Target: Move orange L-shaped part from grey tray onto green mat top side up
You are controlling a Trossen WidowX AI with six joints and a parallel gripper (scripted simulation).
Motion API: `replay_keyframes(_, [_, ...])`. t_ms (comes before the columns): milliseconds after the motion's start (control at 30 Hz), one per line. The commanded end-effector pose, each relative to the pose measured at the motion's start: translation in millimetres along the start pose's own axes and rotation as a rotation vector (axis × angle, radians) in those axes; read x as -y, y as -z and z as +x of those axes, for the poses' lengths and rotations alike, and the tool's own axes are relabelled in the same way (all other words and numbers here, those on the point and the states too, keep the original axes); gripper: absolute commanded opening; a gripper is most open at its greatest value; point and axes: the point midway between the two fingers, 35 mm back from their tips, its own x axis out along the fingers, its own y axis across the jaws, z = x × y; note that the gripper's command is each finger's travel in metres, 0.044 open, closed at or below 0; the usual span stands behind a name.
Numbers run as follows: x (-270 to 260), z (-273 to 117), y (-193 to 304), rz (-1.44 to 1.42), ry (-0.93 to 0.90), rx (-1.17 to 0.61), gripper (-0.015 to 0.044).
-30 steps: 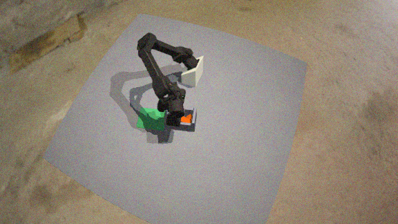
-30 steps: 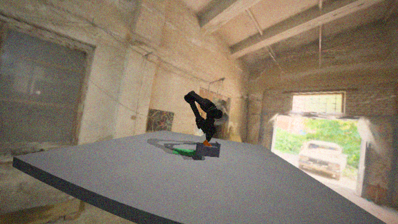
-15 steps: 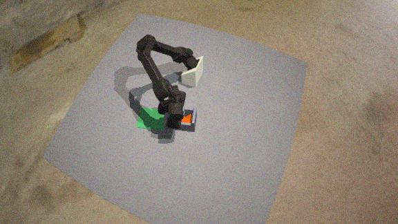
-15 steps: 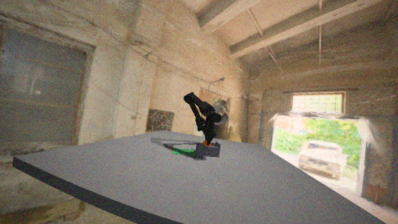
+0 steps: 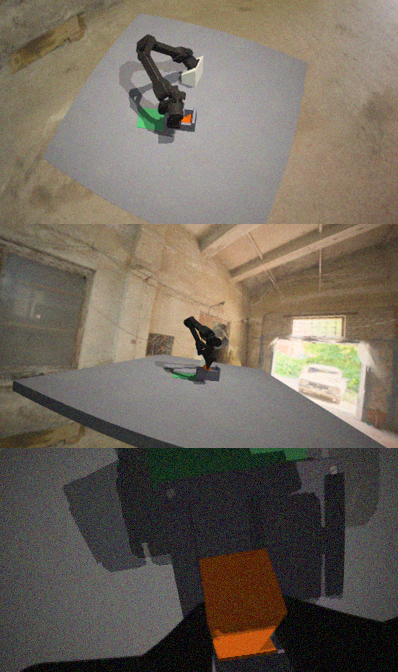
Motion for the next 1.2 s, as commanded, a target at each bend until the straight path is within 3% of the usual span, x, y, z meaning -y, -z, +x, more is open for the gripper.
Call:
replay_keyframes(0, [0, -1, 0, 0.002, -0.001, 0.000, 0.0062])
replay_keyframes(100, [0, -1, 0, 0.002, -0.001, 0.000, 0.0000])
replay_keyframes(1167, [0, -40, 0, -0.005, -0.001, 0.003, 0.0000])
